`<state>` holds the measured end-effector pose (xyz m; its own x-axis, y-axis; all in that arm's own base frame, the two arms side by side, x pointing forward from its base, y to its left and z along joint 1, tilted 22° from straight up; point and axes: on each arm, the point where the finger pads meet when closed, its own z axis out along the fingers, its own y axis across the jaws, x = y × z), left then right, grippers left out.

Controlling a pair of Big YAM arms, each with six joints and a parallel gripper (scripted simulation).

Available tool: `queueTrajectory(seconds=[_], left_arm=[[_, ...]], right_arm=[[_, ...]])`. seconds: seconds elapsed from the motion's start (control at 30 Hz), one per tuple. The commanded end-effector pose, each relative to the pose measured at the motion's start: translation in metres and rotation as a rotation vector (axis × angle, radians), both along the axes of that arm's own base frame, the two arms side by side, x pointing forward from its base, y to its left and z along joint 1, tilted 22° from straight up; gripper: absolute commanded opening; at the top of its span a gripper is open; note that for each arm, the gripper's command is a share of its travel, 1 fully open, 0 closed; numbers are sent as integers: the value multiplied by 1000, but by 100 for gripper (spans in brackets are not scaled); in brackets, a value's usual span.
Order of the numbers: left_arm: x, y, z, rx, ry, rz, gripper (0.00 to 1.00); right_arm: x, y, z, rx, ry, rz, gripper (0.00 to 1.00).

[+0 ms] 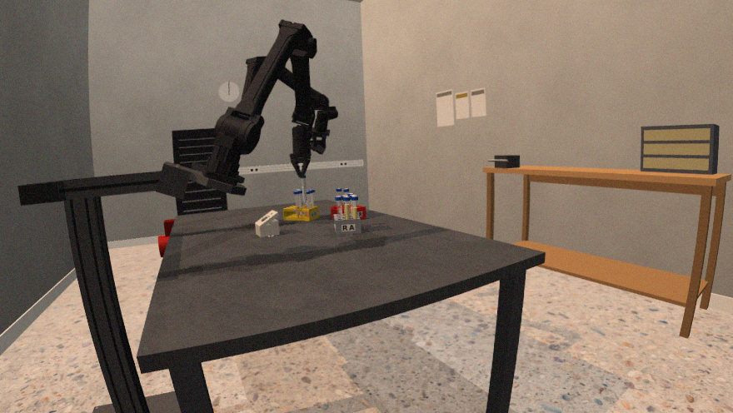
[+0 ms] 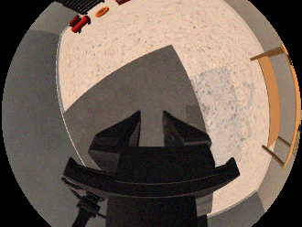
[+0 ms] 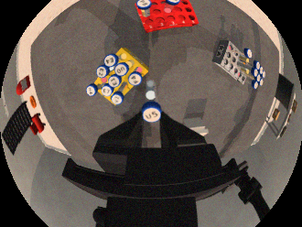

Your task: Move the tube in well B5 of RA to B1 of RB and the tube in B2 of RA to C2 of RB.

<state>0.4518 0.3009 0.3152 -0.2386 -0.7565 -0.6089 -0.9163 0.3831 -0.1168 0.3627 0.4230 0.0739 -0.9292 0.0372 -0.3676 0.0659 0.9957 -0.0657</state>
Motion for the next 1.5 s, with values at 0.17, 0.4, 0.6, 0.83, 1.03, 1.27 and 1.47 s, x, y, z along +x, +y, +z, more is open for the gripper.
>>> queueTrajectory(seconds=[0.17, 0.4, 0.6, 0.83, 1.03, 1.27, 1.47], left_arm=[[4, 3, 20, 19, -35, 1, 30], [4, 3, 20, 19, -35, 1, 30], [4, 3, 20, 19, -35, 1, 30], [4, 3, 20, 19, -35, 1, 30], [4, 3, 20, 19, -35, 1, 30], [4, 3, 20, 19, -35, 1, 30], [4, 3, 20, 19, -35, 1, 30]], right_arm=[[-12, 35, 6, 32, -20, -4, 0], [-29, 51, 0, 32, -18, -3, 0], [-44, 64, -7, 33, -18, -3, 0], [-56, 75, -12, 33, -18, -3, 0], [-71, 89, -18, 34, -17, -3, 0], [-56, 87, -19, 34, -16, -35, 0], [-55, 95, -16, 29, -15, -12, 0]])
